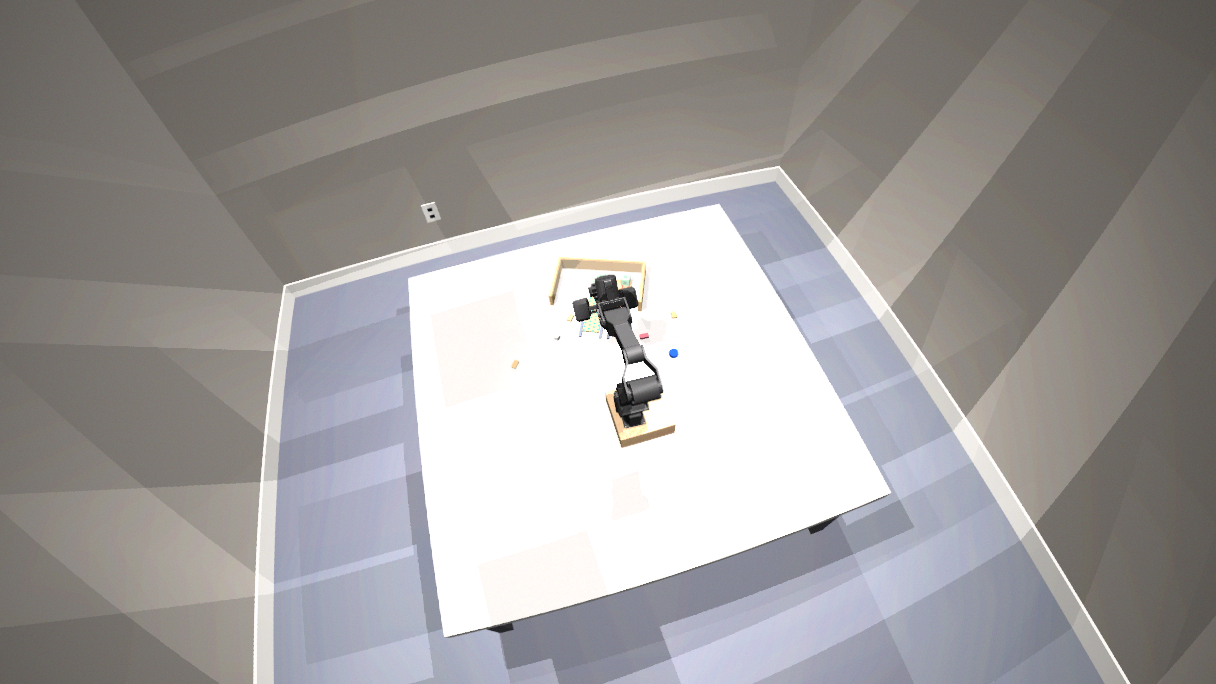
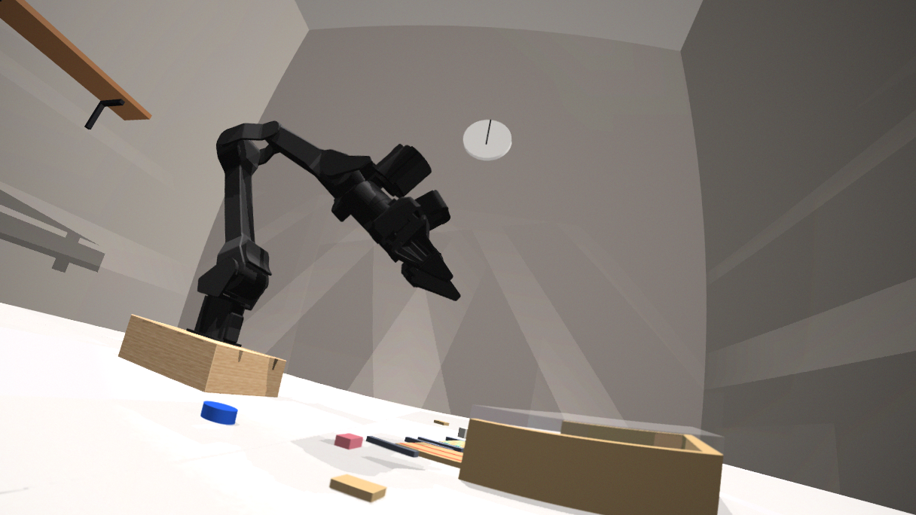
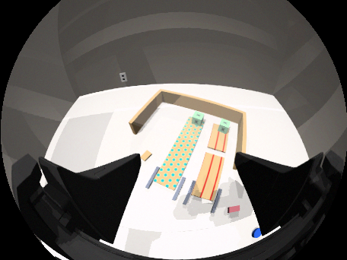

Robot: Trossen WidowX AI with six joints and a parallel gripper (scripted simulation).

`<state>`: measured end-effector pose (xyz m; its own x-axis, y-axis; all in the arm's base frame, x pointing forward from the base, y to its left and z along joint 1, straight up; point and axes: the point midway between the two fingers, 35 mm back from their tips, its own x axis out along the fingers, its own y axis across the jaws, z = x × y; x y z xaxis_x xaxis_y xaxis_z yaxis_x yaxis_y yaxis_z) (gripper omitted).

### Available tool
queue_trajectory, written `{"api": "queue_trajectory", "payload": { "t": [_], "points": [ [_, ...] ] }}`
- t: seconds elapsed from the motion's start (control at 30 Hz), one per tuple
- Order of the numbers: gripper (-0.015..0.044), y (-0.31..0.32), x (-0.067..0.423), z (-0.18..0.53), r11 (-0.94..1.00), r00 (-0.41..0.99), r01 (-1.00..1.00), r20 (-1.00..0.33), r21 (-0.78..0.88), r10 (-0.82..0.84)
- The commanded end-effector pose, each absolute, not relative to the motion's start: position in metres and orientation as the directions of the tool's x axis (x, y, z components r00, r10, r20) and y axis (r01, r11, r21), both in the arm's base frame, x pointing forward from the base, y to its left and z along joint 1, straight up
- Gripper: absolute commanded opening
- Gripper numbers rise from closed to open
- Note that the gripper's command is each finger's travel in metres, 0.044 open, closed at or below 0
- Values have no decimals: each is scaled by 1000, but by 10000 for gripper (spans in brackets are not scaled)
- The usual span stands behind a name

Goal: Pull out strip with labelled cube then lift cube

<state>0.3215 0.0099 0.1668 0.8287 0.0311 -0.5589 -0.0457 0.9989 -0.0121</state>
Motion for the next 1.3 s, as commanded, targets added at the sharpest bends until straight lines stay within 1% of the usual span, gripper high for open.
{"api": "queue_trajectory", "payload": {
  "t": [0.0,0.4,0.47,0.6,0.73,0.9,1.13,1.2,1.27],
  "points": [
    [400,12,322,167,999,831,-40,-556,2,35],
    [400,12,322,167,999,831,-40,-556,2,35],
    [348,13,326,165,999,815,-34,-579,13,35],
    [243,17,347,156,997,709,15,-704,70,39],
    [138,23,366,141,991,578,84,-815,107,39],
    [6,30,386,113,975,375,194,-927,112,32],
    [0,39,401,69,938,67,345,-998,32,9],
    [0,40,402,64,934,36,358,-999,19,6],
    [0,40,402,64,934,36,358,-999,19,6]
  ]
}}
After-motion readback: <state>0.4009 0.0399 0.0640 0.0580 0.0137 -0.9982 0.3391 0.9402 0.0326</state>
